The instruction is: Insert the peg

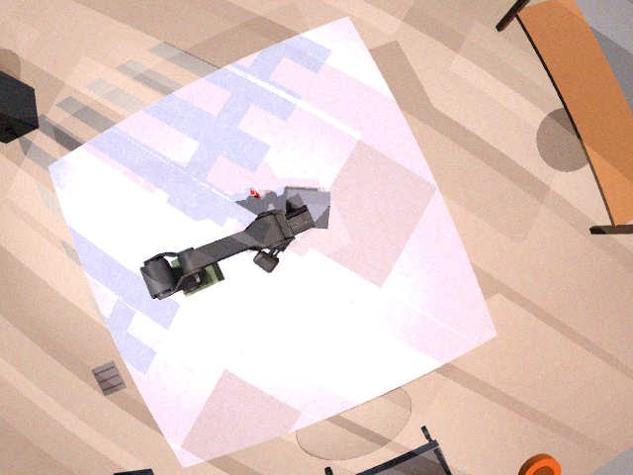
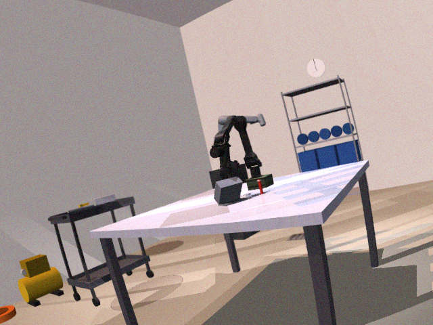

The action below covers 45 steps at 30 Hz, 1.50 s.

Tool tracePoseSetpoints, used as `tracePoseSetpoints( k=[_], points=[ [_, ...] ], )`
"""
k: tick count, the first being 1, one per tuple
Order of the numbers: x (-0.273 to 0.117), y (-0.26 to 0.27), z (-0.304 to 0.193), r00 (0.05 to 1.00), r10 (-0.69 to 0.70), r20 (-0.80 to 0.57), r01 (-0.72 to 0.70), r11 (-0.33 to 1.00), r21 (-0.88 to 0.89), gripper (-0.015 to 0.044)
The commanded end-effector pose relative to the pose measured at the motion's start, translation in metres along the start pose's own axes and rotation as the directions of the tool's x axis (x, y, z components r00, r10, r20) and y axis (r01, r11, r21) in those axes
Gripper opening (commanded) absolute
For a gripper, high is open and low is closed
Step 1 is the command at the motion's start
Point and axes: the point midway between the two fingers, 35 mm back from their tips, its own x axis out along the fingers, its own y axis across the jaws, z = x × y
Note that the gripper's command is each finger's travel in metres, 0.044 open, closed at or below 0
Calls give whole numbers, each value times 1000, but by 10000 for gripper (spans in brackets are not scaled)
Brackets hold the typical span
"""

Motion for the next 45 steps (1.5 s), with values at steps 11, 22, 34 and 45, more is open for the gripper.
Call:
tracePoseSetpoints(
  k=[11, 22, 34, 45],
  points=[
    [-17, -34, 53, 997, -62, 54, 75, 952, -295, 440],
    [-30, -51, 99, 990, -93, 105, 133, 853, -504, 440],
    [-44, -62, 152, 980, -110, 165, 194, 692, -695, 440],
    [-47, -63, 169, 977, -111, 184, 212, 633, -744, 440]
  ],
)
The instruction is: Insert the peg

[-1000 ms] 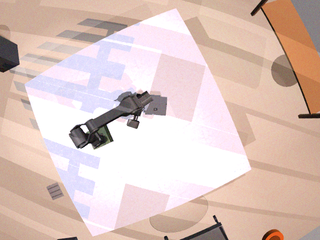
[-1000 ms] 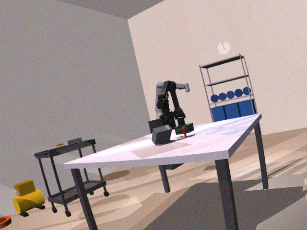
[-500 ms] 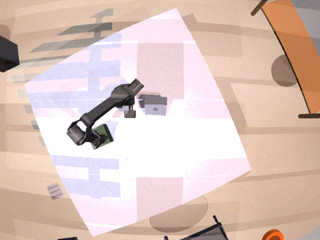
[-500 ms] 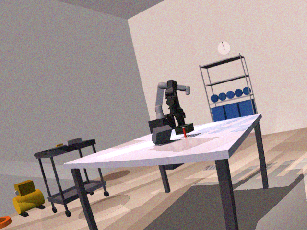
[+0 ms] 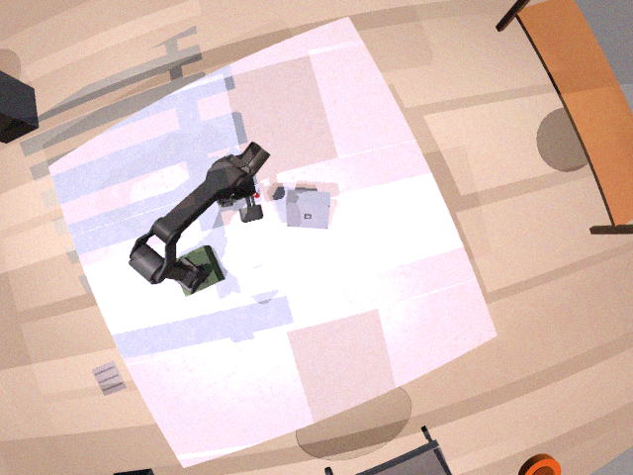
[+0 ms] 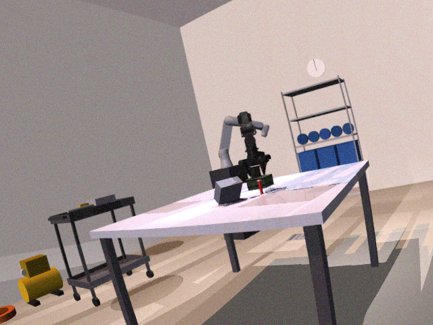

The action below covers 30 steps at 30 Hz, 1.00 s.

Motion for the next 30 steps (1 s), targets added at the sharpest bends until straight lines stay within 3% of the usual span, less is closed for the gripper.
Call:
tracePoseSetpoints(
  k=[1, 30],
  points=[
    [2, -2, 1, 1000, -4, 4, 4, 1000, -14, 440],
    [49, -3, 1, 1000, -4, 4, 4, 1000, -14, 440]
  ],
)
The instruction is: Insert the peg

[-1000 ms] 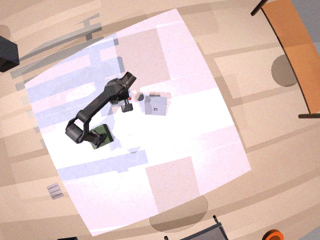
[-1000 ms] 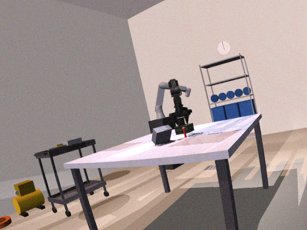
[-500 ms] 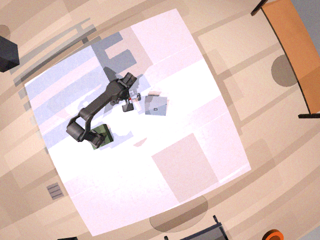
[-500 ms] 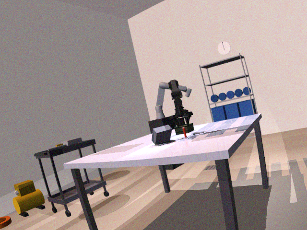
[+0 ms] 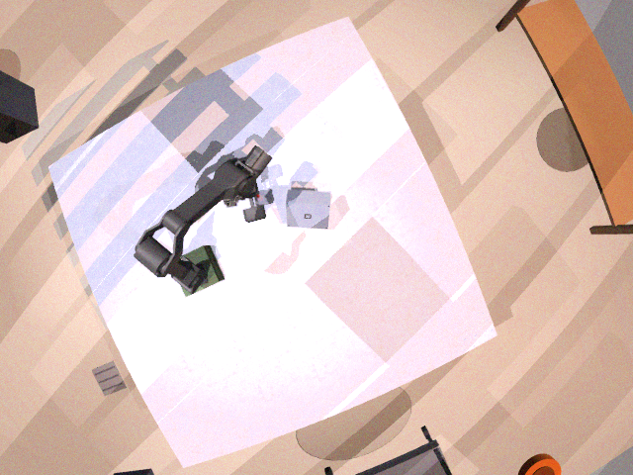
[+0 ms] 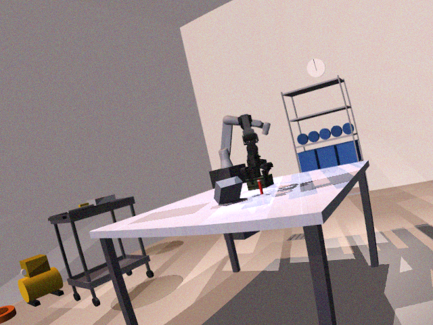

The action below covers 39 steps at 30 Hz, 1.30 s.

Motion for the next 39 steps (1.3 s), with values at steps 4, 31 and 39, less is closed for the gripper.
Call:
tracePoseSetpoints(
  k=[4, 31, 39],
  points=[
    [13, 1, 2, 1000, 0, 6, 1, 1000, -5, 440],
    [17, 1, 1, 1000, 2, 2, -2, 1000, 1, 0],
    [5, 0, 0, 1000, 1, 2, -1, 1000, 0, 0]
  ],
)
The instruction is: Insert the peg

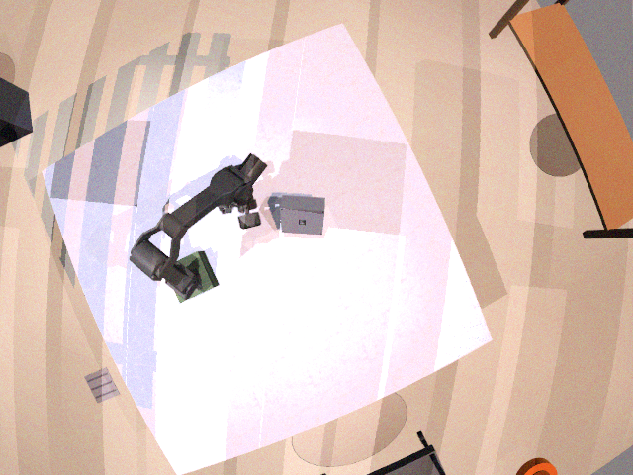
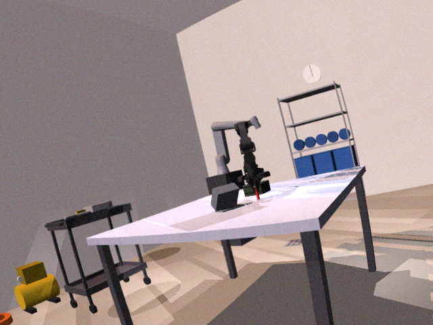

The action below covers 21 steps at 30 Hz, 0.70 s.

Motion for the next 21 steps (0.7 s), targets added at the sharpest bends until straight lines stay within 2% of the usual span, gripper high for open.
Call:
tracePoseSetpoints(
  k=[1, 14, 21],
  points=[
    [-13, -2, -2, 1000, -6, -6, 6, 1000, -1, 0],
    [-74, -1, -3, 1000, -7, -3, 7, 1000, -6, 0],
    [-77, 1, -4, 1000, -11, 2, 11, 1000, 7, 0]
  ],
)
